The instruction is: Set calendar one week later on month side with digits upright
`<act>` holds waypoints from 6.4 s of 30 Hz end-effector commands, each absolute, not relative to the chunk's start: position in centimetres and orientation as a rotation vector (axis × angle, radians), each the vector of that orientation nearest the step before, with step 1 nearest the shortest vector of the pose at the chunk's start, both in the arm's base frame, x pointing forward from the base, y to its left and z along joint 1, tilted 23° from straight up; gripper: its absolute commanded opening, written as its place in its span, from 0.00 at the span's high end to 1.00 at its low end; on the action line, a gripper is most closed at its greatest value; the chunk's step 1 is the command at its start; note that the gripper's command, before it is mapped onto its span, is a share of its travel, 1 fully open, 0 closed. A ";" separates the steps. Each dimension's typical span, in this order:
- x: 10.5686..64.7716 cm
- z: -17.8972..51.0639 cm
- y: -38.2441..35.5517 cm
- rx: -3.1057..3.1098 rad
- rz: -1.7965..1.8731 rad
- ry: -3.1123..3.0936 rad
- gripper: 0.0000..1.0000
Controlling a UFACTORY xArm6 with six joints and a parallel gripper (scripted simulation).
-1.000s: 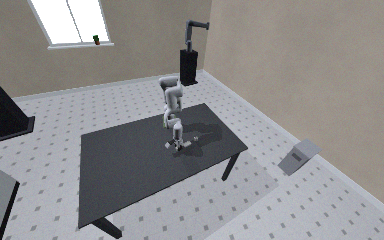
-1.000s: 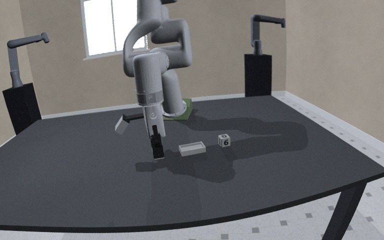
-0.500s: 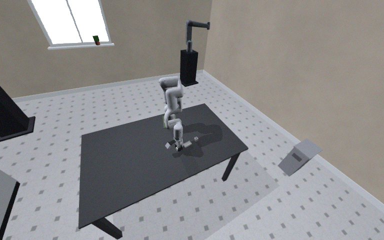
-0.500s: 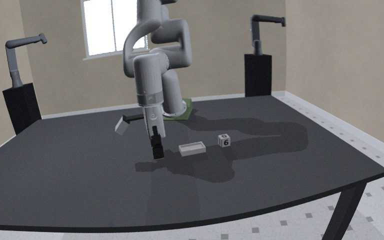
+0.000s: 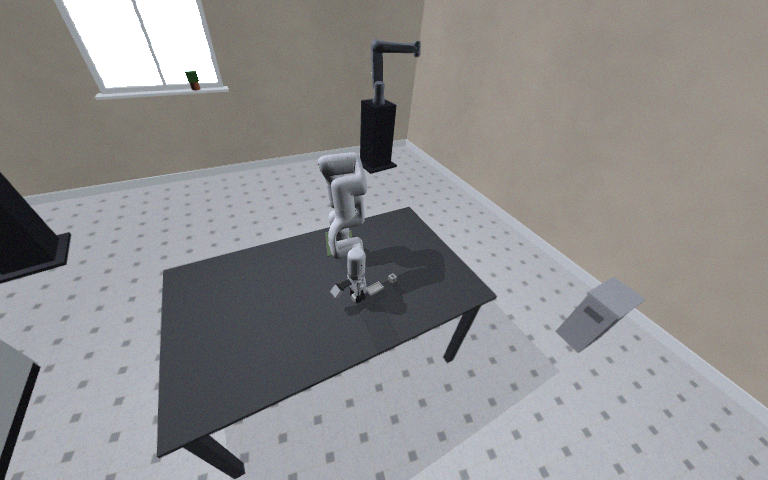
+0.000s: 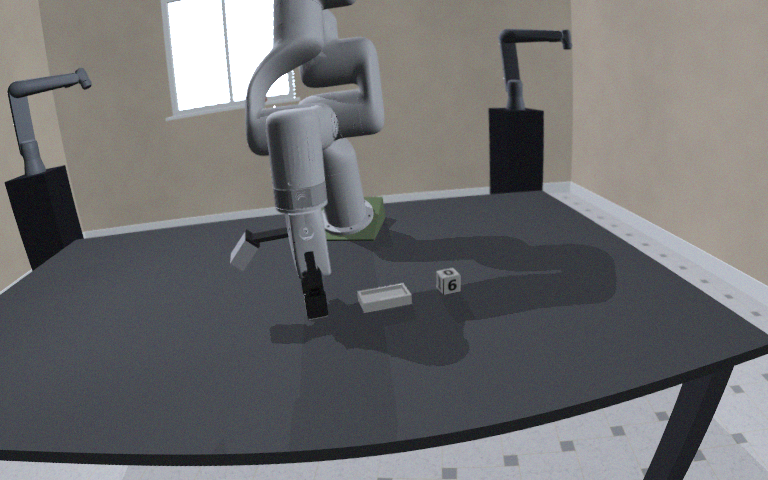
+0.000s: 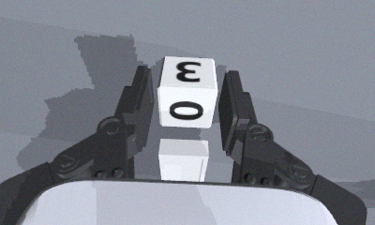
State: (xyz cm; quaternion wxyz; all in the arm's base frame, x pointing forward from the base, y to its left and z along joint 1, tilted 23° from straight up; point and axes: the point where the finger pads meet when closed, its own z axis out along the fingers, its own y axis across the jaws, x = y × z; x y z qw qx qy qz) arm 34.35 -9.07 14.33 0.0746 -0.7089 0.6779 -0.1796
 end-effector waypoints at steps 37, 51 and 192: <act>34.4 14.5 -9.1 -2.126 -0.543 2.033 0.71; 33.3 17.5 -8.6 -2.126 -0.543 2.033 0.71; 32.8 16.9 0.7 -2.135 -0.544 2.024 0.71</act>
